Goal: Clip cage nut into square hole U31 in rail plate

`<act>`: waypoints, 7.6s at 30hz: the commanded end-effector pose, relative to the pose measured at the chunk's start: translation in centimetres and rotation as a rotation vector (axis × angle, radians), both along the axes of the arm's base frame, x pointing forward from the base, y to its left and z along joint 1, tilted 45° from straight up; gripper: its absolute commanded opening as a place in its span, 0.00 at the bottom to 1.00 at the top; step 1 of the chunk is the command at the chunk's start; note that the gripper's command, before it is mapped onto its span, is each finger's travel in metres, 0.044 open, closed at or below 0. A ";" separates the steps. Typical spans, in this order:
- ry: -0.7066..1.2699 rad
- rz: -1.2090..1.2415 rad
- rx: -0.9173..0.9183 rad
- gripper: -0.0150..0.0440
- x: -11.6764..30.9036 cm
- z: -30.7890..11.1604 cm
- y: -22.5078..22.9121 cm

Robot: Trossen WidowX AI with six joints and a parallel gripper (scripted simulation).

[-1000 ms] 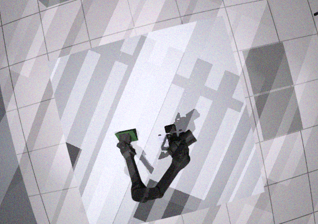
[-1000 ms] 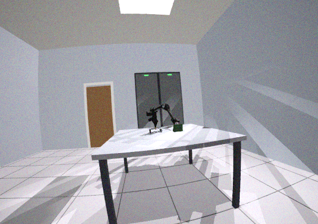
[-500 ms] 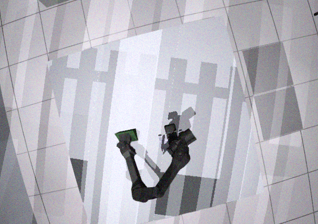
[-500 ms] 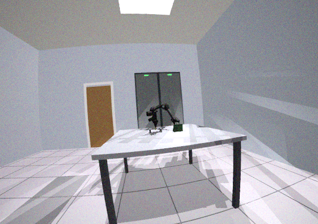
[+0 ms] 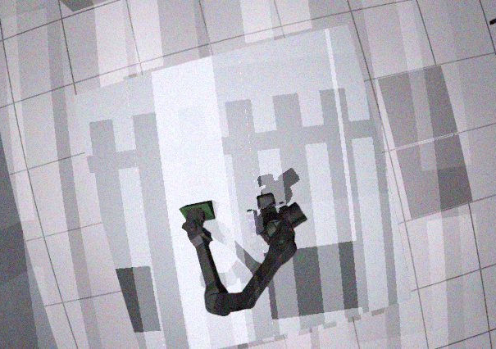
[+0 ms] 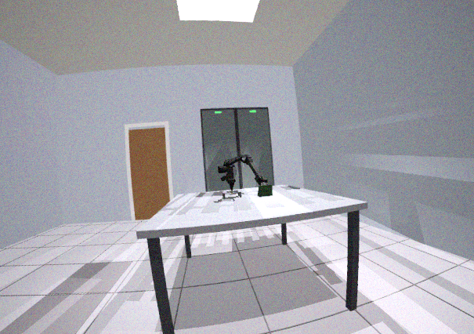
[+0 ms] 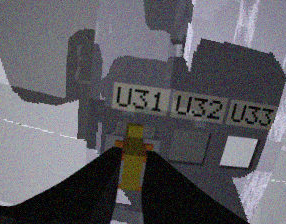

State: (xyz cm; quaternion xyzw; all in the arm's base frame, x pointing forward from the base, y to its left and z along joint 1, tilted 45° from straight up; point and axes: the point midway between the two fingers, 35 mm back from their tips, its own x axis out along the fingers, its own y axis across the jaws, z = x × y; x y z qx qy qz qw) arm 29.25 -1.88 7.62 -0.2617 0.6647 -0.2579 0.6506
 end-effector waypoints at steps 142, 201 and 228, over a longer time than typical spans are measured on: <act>-0.001 0.000 0.187 0.29 0.0 0.0 -0.7; 0.000 0.000 0.276 0.29 0.0 0.2 -1.2; 0.000 -0.001 0.327 0.29 0.0 0.3 -1.4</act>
